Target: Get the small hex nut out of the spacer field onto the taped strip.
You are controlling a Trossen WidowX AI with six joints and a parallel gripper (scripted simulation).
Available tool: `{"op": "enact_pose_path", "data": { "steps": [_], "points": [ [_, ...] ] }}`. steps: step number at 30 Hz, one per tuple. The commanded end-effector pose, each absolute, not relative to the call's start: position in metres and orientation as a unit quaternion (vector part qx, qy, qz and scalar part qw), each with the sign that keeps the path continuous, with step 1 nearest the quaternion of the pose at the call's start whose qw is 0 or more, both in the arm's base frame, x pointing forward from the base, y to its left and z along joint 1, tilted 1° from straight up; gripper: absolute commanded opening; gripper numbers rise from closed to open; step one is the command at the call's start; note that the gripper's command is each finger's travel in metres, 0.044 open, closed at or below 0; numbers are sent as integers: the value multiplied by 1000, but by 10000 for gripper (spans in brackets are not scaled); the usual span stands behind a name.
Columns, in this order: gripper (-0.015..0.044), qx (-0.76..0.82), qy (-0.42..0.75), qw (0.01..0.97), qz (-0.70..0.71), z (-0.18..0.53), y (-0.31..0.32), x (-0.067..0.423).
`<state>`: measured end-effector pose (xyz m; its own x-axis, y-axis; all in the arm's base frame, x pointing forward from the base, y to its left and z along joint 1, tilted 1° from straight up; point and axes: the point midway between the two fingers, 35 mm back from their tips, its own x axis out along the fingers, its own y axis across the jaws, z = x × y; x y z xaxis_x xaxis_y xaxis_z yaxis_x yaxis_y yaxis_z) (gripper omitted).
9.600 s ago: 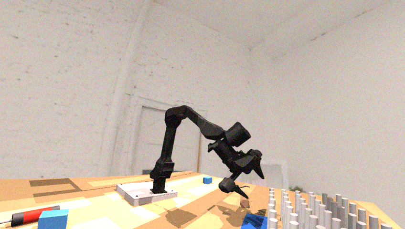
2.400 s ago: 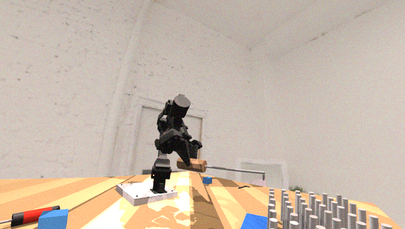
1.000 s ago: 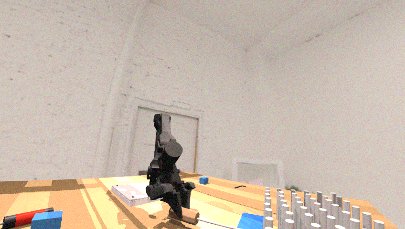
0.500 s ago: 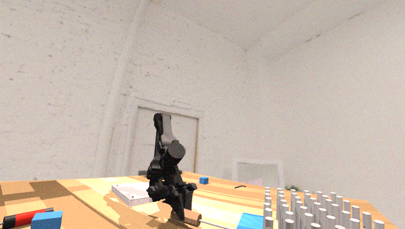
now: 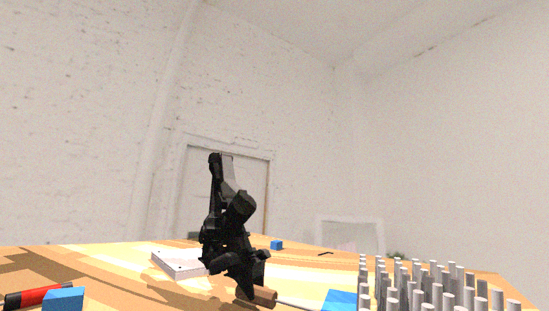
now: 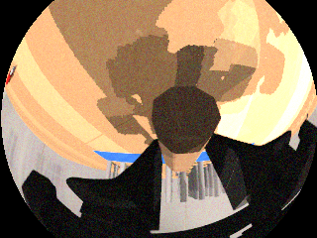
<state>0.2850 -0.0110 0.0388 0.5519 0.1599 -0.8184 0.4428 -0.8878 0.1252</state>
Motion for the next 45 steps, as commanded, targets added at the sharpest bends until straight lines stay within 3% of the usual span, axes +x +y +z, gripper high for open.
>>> {"op": "enact_pose_path", "data": {
  "steps": [1, 45],
  "points": [
    [0, 869, 170, 162, -435, 43, -11, 292],
    [0, 870, 171, 161, -433, 46, 3, 321]
  ]
}}
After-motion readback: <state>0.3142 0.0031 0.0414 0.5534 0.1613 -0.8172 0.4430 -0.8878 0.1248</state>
